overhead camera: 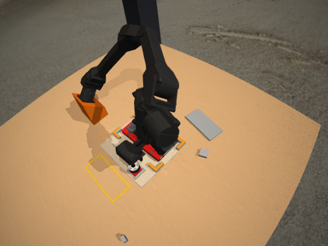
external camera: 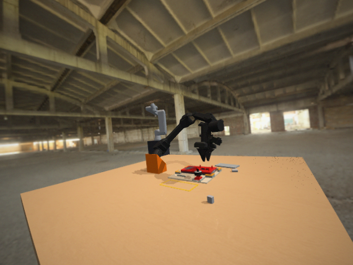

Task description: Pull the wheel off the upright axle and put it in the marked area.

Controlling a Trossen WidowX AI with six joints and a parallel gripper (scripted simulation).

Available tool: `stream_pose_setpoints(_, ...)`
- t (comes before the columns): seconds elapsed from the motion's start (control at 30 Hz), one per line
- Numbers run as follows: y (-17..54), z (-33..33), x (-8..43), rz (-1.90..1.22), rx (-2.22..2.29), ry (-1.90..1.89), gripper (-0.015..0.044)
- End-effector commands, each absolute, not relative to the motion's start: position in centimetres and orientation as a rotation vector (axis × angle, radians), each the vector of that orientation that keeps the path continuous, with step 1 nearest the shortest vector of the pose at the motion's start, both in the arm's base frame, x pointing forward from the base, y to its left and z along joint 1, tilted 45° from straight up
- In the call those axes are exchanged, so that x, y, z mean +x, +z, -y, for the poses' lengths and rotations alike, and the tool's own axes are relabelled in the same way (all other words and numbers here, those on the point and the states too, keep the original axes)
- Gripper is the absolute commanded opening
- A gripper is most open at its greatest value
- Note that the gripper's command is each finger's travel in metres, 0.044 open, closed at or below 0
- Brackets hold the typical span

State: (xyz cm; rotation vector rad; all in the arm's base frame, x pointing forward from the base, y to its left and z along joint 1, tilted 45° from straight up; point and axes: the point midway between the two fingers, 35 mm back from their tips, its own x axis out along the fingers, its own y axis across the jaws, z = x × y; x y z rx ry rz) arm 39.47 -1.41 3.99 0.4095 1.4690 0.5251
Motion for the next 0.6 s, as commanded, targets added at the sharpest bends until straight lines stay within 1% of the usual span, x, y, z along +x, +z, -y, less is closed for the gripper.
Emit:
stream_pose_setpoints(0.0, 2.2, 4.6, 38.3, -1.470, 0.511, 0.563, 0.0300)
stream_pose_setpoints(0.17, 0.6, 7.5, 36.9, -1.452, 0.619, 0.591, 0.0300)
stream_pose_setpoints(0.57, 1.0, 6.7, 36.9, -1.452, 0.619, 0.591, 0.0300)
